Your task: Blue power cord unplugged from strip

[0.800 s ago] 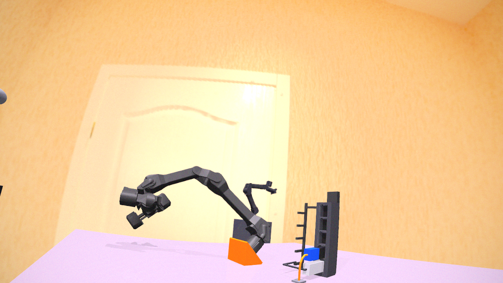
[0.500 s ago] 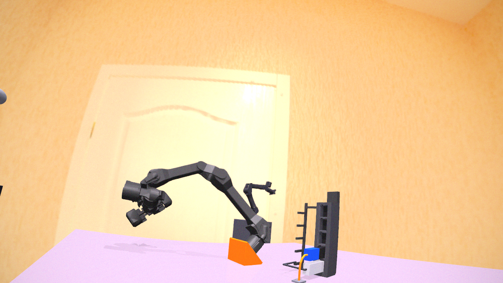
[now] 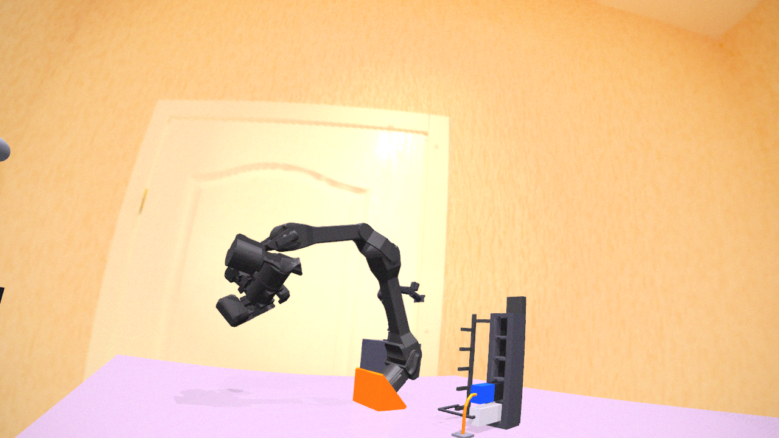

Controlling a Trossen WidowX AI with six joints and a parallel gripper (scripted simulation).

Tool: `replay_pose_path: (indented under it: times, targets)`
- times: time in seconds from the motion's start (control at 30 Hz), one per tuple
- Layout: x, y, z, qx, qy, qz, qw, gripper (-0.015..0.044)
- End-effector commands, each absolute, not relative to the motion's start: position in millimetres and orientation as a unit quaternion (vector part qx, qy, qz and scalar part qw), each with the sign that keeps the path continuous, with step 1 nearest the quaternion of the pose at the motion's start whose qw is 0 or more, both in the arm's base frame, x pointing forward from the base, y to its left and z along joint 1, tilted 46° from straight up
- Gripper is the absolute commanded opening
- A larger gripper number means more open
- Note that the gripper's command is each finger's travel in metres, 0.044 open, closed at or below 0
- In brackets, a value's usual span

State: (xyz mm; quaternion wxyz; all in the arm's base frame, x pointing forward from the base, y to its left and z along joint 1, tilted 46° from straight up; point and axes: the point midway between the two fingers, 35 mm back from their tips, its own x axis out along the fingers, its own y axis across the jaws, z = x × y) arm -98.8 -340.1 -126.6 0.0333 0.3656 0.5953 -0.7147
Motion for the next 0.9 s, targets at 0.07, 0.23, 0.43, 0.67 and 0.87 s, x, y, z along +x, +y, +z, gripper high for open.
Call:
replay_pose_path:
  times: [0.07,0.23,0.43,0.67,0.87]
  targets:
    - [0,-328,-103,0.443,0.597,-0.658,0.116,0.0160]
    - [81,-300,-78,0.504,0.603,-0.592,0.180,0.0160]
    - [168,-245,-42,0.567,0.615,-0.491,0.242,0.0160]
    - [243,-160,9,0.626,0.632,-0.357,0.286,0.0160]
    - [279,-88,52,0.659,0.645,-0.248,0.296,0.0160]
